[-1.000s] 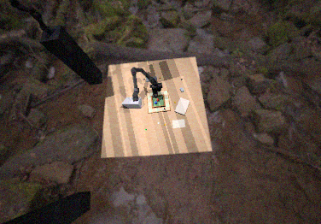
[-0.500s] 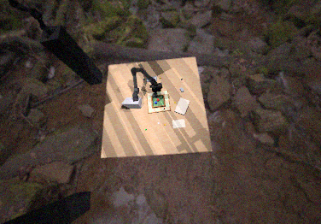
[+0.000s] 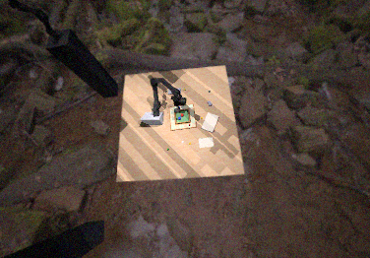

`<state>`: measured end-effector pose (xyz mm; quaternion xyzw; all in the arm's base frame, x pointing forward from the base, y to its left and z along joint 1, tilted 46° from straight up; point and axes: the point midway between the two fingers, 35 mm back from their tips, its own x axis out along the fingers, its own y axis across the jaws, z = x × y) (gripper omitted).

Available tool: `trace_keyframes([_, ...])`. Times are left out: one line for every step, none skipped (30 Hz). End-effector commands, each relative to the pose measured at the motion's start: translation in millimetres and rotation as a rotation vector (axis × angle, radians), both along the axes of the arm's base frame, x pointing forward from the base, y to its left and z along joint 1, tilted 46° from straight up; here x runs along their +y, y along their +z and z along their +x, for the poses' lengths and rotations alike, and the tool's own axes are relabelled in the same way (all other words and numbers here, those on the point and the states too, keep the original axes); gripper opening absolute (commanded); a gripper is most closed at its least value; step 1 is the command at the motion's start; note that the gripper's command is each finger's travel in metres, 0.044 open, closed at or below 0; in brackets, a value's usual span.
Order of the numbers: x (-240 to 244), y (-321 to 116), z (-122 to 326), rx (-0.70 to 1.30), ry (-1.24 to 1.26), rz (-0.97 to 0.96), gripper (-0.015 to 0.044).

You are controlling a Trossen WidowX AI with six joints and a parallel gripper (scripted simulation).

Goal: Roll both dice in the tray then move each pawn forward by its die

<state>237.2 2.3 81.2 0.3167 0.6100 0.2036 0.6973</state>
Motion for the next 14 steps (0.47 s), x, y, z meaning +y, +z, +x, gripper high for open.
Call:
trace_keyframes([-36, -11, -22, 0.013, -0.002, -0.018, 0.044])
trace_keyframes([-45, -14, -30, 0.013, 0.002, -0.019, 0.044])
trace_keyframes([-54, -16, -38, 0.013, 0.005, -0.017, 0.044])
trace_keyframes([-61, -18, -46, 0.012, 0.01, -0.012, 0.044])
trace_keyframes([-68, -19, -54, 0.009, 0.014, -0.005, 0.044])
trace_keyframes([-74, -20, -63, 0.005, 0.019, 0.004, 0.044])
trace_keyframes([-80, -21, -72, -0.001, 0.025, 0.015, 0.044])
trace_keyframes([-84, -22, -80, -0.008, 0.029, 0.025, 0.044])
trace_keyframes([-86, -22, -84, -0.012, 0.031, 0.032, 0.044])
trace_keyframes([-87, -22, -86, -0.014, 0.032, 0.035, 0.044])
trace_keyframes([-79, -21, -69, 0.001, 0.014, 0.01, 0.044])
trace_keyframes([-79, -21, -69, 0.001, 0.014, 0.01, 0.044])
trace_keyframes([-79, -21, -69, 0.001, 0.014, 0.01, 0.044])
trace_keyframes([-79, -21, -69, 0.001, 0.014, 0.01, 0.044])
